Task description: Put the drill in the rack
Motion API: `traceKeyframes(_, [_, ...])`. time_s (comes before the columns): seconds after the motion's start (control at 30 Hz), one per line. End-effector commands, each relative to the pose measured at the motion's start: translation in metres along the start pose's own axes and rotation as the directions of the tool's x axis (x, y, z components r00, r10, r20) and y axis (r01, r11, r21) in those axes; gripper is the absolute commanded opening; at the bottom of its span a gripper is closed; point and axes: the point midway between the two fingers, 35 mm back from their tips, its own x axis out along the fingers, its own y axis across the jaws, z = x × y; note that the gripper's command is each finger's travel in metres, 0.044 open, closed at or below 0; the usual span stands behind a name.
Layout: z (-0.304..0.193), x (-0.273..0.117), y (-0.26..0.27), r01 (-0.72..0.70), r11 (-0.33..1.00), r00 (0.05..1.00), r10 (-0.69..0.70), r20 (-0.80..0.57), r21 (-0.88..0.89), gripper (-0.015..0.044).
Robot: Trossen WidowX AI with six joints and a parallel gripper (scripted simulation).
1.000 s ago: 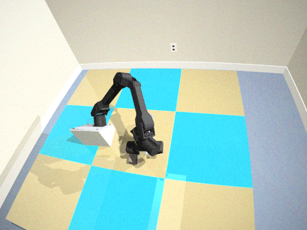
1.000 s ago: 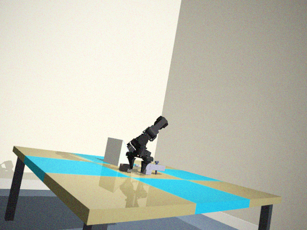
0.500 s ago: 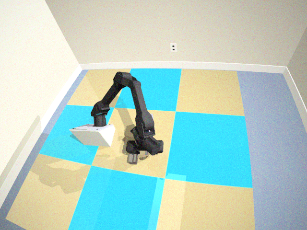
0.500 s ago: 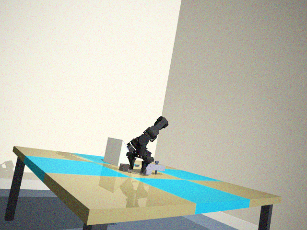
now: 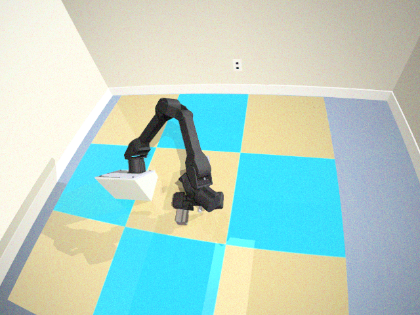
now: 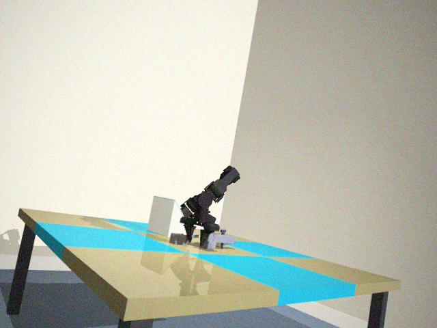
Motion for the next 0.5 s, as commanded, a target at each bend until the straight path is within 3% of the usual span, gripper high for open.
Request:
traceKeyframes(0.0, [-0.0002,-0.0001,0.0,0.0,1.0,1.0,0.0,0.0,0.0,0.023])
traceKeyframes(0.3, [-0.0002,-0.0001,0.0,0.0,1.0,1.0,0.0,0.0,0.0,0.0])
traceKeyframes(0.47, [-0.0002,-0.0001,0.0,0.0,1.0,1.0,0.0,0.0,0.0,0.0])
